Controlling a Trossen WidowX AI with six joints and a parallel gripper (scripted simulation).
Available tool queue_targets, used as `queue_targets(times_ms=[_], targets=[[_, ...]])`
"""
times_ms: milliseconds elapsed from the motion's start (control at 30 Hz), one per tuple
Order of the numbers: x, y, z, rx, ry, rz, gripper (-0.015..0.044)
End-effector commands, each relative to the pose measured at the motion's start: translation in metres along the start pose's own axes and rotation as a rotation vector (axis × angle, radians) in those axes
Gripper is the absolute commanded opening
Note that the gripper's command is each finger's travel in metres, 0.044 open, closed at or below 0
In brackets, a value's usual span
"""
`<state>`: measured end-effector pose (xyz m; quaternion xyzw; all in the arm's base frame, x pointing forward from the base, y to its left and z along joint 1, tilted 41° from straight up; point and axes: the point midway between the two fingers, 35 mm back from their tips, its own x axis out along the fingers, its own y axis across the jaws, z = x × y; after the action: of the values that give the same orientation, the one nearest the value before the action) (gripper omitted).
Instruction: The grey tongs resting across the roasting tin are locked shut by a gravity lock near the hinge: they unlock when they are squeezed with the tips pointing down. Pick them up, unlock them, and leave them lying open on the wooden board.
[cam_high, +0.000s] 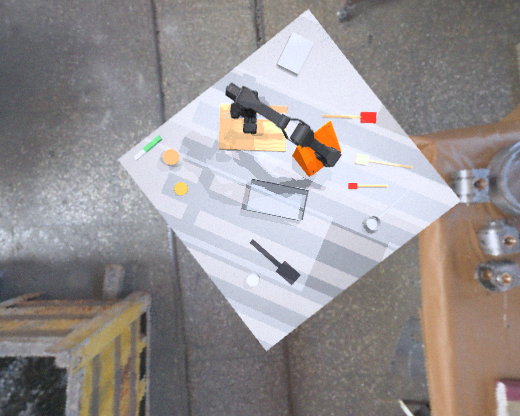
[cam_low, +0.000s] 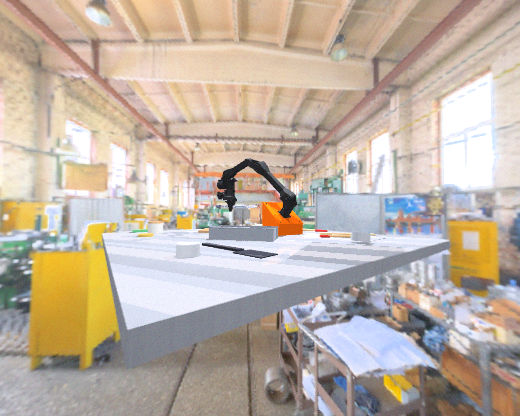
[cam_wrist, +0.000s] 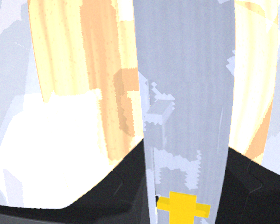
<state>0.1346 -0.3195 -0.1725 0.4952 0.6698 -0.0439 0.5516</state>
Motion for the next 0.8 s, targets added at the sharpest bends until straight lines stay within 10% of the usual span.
queue_targets(times_ms=[0, 767], targets=[[0.008, 0.000, 0.000, 0.004, -0.001, 0.004, -0.0150], [0.046, 0.000, 0.001, 0.004, -0.001, 0.005, -0.0150]])
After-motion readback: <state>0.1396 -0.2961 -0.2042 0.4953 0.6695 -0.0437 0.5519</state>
